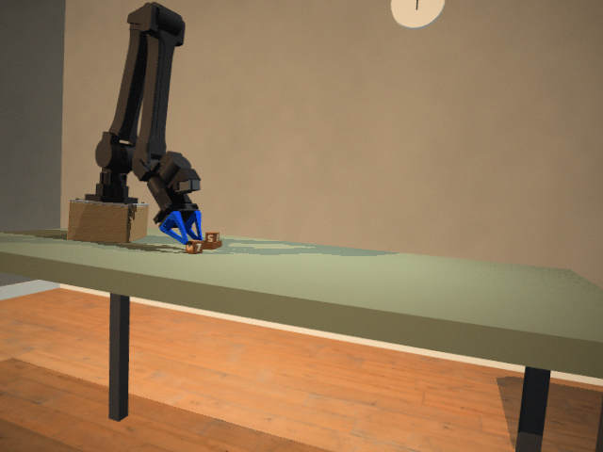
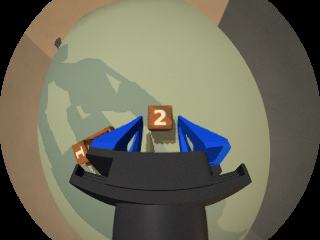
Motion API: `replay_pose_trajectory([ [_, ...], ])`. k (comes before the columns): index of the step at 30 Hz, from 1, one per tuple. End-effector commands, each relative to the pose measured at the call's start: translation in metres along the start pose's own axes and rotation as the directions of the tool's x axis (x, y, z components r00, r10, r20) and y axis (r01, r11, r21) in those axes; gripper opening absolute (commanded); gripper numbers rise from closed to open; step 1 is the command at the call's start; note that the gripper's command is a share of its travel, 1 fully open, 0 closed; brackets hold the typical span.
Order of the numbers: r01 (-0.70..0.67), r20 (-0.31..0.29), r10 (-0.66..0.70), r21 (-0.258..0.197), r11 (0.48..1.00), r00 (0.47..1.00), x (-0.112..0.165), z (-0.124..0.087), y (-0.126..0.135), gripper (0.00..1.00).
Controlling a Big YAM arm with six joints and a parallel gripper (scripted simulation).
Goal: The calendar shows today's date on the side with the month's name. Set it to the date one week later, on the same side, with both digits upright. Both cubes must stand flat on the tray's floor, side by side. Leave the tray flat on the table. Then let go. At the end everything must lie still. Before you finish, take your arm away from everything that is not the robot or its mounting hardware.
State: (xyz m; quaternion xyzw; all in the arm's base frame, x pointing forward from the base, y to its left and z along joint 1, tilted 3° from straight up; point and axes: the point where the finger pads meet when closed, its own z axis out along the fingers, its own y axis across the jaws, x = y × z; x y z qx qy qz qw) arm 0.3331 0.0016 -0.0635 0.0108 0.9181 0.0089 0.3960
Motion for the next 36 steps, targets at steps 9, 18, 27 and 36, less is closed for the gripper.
replay_pose_trajectory([
  [9,0.001,0.028,-0.001,-0.007,1.000,1.000,-0.0013,0.0076,0.0041,0.46],
  [18,0.001,0.041,-0.001,-0.007,1.000,0.999,-0.0049,0.0089,0.0042,0.46],
  [27,0.001,0.033,-0.001,-0.007,1.000,0.999,-0.0025,0.0084,0.0041,0.46],
  [36,0.001,0.033,-0.001,-0.007,1.000,0.999,-0.0025,0.0084,0.0041,0.46],
])
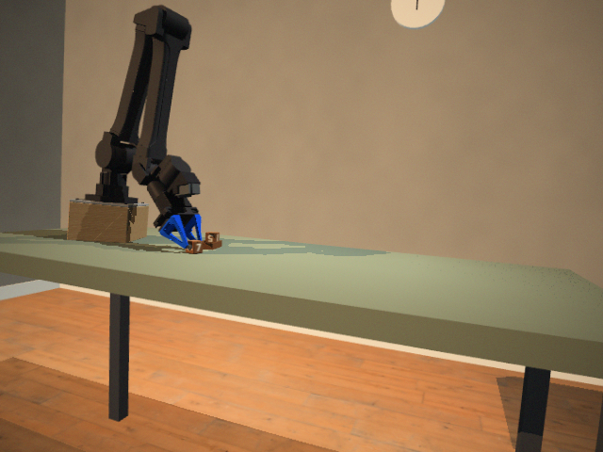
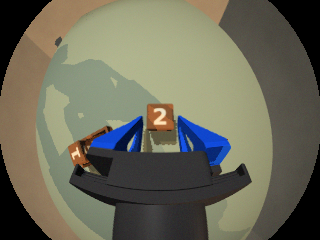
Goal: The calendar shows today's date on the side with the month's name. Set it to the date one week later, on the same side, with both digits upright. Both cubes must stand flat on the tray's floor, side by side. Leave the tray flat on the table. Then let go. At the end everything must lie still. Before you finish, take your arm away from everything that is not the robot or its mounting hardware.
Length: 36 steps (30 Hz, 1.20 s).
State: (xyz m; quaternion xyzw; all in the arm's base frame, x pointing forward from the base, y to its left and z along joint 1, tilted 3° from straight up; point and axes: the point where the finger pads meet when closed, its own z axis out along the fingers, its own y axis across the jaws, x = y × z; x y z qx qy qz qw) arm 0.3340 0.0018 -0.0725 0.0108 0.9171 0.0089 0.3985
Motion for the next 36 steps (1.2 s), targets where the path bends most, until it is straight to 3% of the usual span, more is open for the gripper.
replay_pose_trajectory([
  [1,0.001,0.028,-0.001,-0.007,1.000,1.000,-0.0085,0.0016,0.0041,0.46],
  [17,0.001,0.028,-0.001,-0.007,1.000,1.000,-0.0085,0.0016,0.0041,0.46],
  [18,0.001,0.028,-0.001,-0.007,1.000,1.000,-0.0085,0.0016,0.0041,0.27],
  [36,0.001,0.028,-0.001,-0.007,1.000,1.000,-0.0085,0.0016,0.0041,0.27],
])
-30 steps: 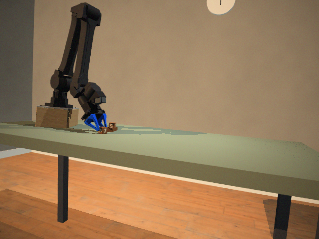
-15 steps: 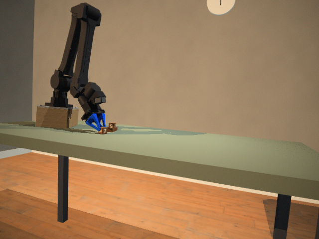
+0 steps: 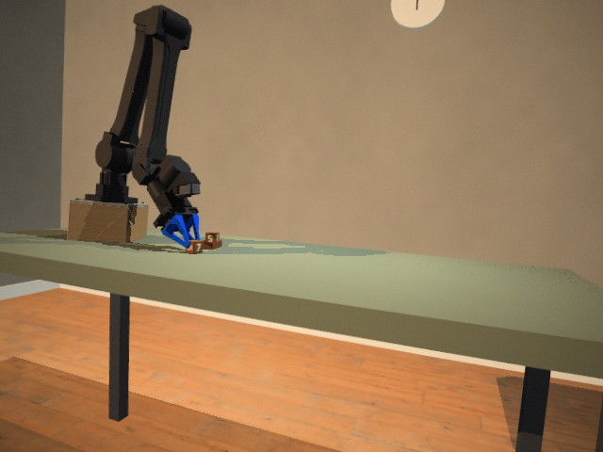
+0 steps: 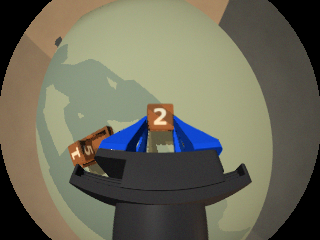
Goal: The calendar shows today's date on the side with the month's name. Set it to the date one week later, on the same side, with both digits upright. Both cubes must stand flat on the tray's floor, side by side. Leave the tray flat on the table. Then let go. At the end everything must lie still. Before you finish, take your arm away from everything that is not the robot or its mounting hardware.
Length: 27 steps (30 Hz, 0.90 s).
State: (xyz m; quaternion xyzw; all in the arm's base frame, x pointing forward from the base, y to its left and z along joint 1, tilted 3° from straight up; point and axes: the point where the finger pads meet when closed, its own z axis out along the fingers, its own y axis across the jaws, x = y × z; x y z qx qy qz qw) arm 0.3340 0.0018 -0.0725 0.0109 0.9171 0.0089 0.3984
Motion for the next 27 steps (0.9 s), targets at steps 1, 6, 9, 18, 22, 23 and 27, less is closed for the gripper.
replay_pose_trajectory([
  [1,0.002,0.028,-0.001,-0.007,1.000,1.000,-0.008,0.002,0.004,0.27],
  [6,0.002,0.028,-0.001,-0.007,1.000,1.000,-0.008,0.002,0.004,0.27],
  [9,0.002,0.028,-0.001,-0.007,1.000,1.000,-0.008,0.002,0.004,0.27],
  [18,0.002,0.028,-0.001,-0.007,1.000,1.000,-0.011,0.000,0.004,0.27],
  [22,0.002,0.020,-0.001,-0.006,1.000,1.000,-0.010,-0.002,0.004,0.27],
  [23,0.002,0.018,-0.001,-0.006,1.000,1.000,-0.009,-0.003,0.004,0.27],
  [27,0.002,0.013,-0.001,-0.004,1.000,1.000,-0.013,-0.011,0.002,0.27],
])
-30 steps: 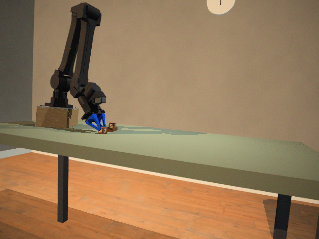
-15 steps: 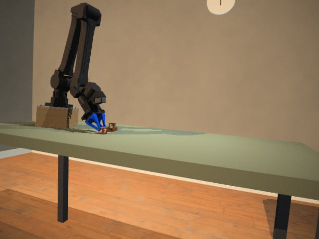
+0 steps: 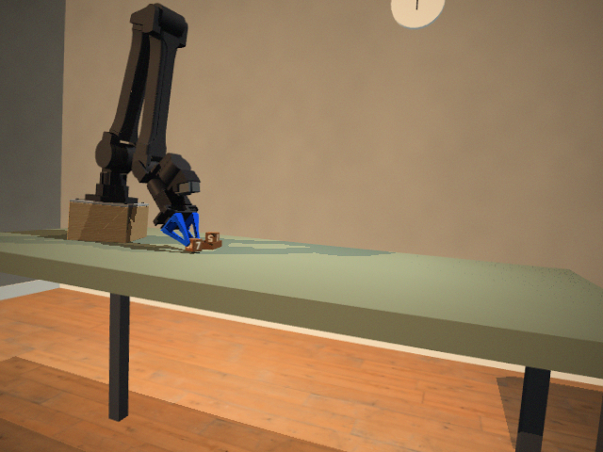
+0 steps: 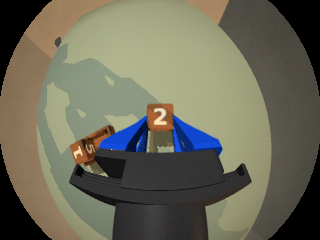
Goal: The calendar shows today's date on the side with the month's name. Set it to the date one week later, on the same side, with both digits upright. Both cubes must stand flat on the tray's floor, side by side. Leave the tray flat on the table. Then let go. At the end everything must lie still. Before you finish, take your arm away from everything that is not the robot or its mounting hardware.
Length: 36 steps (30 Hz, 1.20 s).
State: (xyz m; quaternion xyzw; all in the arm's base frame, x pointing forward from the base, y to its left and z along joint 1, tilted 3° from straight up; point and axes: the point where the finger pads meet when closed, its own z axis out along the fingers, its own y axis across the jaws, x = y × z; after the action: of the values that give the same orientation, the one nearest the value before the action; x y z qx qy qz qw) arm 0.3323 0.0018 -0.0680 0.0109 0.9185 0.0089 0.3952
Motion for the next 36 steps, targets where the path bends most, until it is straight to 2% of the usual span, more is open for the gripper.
replay_pose_trajectory([
  [1,0.002,0.020,-0.001,-0.003,1.000,1.000,-0.013,-0.009,0.002,0.27],
  [10,0.001,0.028,-0.001,0.003,1.000,1.000,-0.035,-0.025,-0.001,0.27],
  [15,0.001,0.056,-0.001,0.005,1.000,0.998,-0.064,-0.033,-0.002,0.27],
  [18,0.001,0.059,-0.001,0.005,1.000,0.998,-0.071,-0.039,-0.002,0.27],
  [23,0.001,0.046,-0.001,0.004,1.000,0.999,-0.067,-0.044,-0.002,0.27],
  [24,0.000,0.021,0.000,0.005,1.000,1.000,-0.059,-0.041,-0.002,0.27],
  [27,0.000,0.021,0.000,0.005,1.000,1.000,-0.059,-0.041,-0.002,0.27],
  [28,0.000,0.055,-0.001,0.005,1.000,0.998,-0.068,-0.043,-0.002,0.27],
  [29,0.000,0.059,-0.001,0.004,1.000,0.998,-0.069,-0.043,-0.002,0.27],
  [36,0.001,0.049,-0.001,0.005,1.000,0.999,-0.074,-0.042,-0.002,0.27],
])
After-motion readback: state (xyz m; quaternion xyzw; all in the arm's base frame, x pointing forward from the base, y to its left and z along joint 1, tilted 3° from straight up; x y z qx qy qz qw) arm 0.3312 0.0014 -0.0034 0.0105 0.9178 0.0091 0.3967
